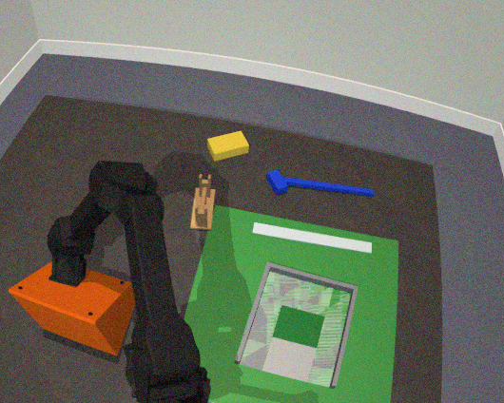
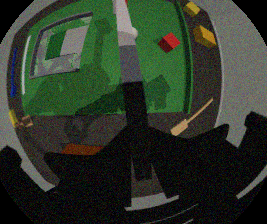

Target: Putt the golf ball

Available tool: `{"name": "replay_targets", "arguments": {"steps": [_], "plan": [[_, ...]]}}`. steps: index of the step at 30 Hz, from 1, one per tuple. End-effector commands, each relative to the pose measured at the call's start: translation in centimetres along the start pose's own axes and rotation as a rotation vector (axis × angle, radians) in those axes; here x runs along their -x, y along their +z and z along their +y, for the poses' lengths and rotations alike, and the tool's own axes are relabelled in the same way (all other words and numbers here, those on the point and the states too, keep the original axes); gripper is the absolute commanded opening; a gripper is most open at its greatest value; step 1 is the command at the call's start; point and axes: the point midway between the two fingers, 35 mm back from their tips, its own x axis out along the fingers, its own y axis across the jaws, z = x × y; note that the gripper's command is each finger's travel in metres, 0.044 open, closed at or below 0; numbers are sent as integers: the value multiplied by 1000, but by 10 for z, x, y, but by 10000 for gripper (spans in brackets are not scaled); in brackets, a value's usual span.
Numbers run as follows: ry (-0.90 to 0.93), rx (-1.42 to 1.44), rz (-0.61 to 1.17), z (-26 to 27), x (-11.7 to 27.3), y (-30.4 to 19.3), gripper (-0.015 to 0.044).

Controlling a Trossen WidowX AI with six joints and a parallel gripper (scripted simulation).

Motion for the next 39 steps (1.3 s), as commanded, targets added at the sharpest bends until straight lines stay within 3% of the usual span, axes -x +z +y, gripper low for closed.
{"name": "replay_targets", "arguments": {"steps": [1, 7, 19, 39], "plan": [[-8, -87, -1, -22, -1, -13, 0], [-5, -200, 8, -47, -6, -34, 0], [-4, -200, 7, -47, -45, -34, 0], [-3, -199, 6, -47, -72, -34, 0]]}}
